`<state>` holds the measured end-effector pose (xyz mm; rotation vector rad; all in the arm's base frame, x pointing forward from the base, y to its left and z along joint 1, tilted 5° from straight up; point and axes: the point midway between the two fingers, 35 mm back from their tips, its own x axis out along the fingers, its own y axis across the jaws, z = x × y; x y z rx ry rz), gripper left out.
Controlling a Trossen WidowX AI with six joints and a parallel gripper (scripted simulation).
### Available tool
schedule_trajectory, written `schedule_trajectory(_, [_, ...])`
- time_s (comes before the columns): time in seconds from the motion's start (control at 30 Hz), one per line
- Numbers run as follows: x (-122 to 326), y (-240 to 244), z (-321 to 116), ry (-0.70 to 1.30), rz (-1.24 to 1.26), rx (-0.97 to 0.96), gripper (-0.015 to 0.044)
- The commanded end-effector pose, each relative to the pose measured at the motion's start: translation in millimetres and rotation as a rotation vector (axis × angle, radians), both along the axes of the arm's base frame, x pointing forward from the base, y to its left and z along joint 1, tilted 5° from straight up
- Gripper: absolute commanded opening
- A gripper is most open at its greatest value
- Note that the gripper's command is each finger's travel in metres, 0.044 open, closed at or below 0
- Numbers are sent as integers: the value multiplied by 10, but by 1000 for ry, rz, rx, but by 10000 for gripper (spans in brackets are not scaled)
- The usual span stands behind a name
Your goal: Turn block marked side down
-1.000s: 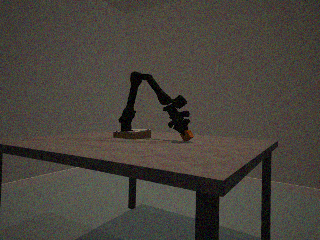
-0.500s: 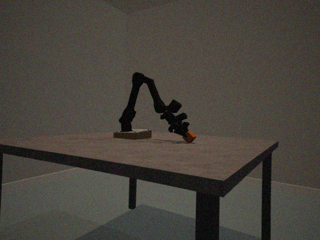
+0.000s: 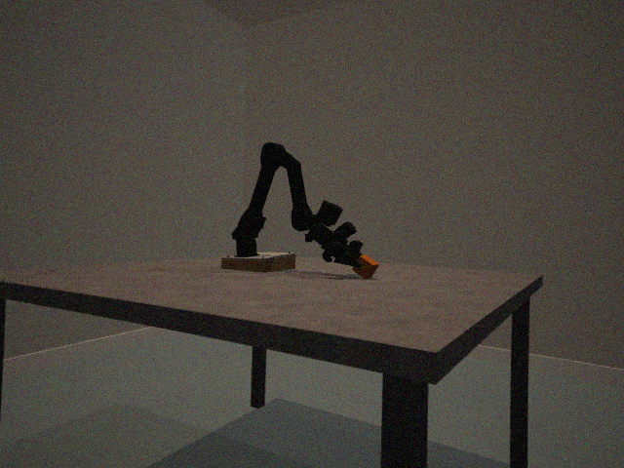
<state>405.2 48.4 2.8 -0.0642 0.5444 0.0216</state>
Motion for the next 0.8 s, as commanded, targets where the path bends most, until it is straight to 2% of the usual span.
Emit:
schedule_trajectory(0.0, [-6,-8,39,-32,-1,-6,0])
schedule_trajectory(0.43, [-6,-8,39,-32,-1,-6,0])
schedule_trajectory(0.77, [-6,-8,39,-32,-1,-6,263])
